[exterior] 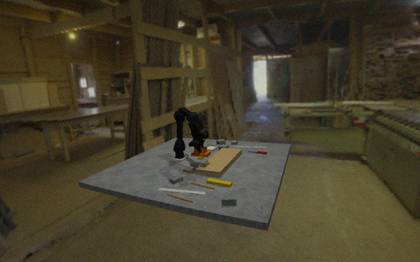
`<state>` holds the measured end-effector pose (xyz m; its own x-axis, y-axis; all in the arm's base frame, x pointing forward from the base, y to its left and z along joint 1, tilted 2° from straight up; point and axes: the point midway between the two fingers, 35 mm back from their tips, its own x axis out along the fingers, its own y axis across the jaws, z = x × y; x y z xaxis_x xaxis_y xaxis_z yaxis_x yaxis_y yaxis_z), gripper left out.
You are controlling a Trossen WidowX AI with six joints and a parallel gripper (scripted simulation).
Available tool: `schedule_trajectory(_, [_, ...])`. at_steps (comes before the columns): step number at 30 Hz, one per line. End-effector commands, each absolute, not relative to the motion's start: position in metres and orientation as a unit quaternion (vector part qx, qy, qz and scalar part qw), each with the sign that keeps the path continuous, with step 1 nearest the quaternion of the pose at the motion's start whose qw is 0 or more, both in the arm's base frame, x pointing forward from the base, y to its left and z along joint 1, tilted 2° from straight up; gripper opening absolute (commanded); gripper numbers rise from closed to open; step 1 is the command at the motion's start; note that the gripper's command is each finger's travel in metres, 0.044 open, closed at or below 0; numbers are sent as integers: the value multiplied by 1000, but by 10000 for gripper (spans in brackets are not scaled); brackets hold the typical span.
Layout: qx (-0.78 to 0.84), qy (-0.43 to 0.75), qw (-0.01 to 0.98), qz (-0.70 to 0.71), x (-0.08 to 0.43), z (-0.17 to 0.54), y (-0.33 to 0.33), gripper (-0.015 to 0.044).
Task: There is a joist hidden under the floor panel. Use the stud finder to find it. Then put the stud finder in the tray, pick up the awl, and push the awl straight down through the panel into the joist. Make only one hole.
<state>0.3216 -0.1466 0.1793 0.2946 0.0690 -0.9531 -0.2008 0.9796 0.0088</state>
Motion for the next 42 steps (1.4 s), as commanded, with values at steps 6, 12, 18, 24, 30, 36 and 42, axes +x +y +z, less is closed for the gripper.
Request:
schedule_trajectory(6, [-48, 583, 808, 67, 363, 182, -148, 0])
schedule_trajectory(12, [-41, 582, 810, 59, 388, 180, -146, 0])
schedule_trajectory(18, [-41, 581, 810, 59, 389, 176, -146, 0])
schedule_trajectory(24, [-41, 581, 810, 59, 390, 168, -146, 0])
schedule_trajectory(30, [-41, 581, 810, 59, 391, 161, -147, 0])
schedule_trajectory(36, [-41, 581, 810, 59, 392, 153, -147, 0])
schedule_trajectory(42, [-41, 581, 810, 59, 393, 145, -147, 0])
